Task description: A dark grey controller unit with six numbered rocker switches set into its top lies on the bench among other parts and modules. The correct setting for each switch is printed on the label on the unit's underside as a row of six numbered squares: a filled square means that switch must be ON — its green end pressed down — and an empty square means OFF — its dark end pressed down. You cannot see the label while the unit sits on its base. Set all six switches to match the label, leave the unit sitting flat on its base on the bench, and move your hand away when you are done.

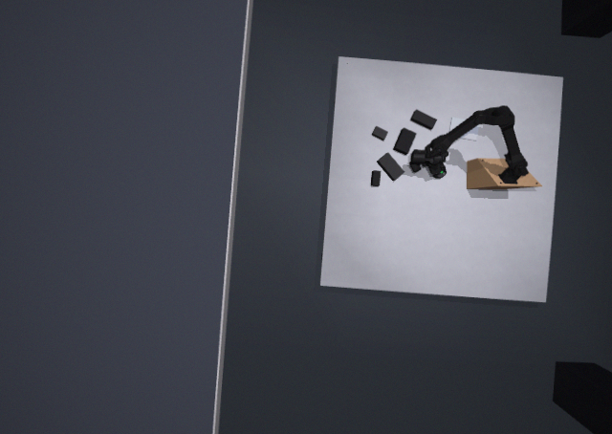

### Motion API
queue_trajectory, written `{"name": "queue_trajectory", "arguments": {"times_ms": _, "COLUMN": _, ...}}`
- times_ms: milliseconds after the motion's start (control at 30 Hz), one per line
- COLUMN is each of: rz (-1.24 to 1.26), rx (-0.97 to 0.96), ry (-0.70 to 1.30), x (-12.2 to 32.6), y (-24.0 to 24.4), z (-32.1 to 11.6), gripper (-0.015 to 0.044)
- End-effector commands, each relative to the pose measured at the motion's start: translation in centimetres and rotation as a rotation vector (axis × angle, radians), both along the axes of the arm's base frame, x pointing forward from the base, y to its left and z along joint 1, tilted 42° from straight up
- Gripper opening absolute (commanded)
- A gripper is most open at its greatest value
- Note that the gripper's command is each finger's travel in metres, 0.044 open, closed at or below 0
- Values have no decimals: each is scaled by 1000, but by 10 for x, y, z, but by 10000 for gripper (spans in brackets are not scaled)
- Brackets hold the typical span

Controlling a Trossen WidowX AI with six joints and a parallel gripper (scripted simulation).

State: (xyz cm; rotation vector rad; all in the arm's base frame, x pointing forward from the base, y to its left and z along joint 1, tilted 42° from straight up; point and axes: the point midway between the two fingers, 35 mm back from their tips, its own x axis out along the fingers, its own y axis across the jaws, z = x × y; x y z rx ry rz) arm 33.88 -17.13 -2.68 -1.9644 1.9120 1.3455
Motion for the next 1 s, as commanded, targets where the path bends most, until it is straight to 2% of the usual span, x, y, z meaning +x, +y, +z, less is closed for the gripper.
{"name": "queue_trajectory", "arguments": {"times_ms": 0, "rz": -13, "rx": -3, "ry": 22, "x": -10, "y": -7, "z": -1, "gripper": 0}}
{"name": "queue_trajectory", "arguments": {"times_ms": 967, "rz": -13, "rx": -4, "ry": 23, "x": -21, "y": -11, "z": 2, "gripper": 0}}
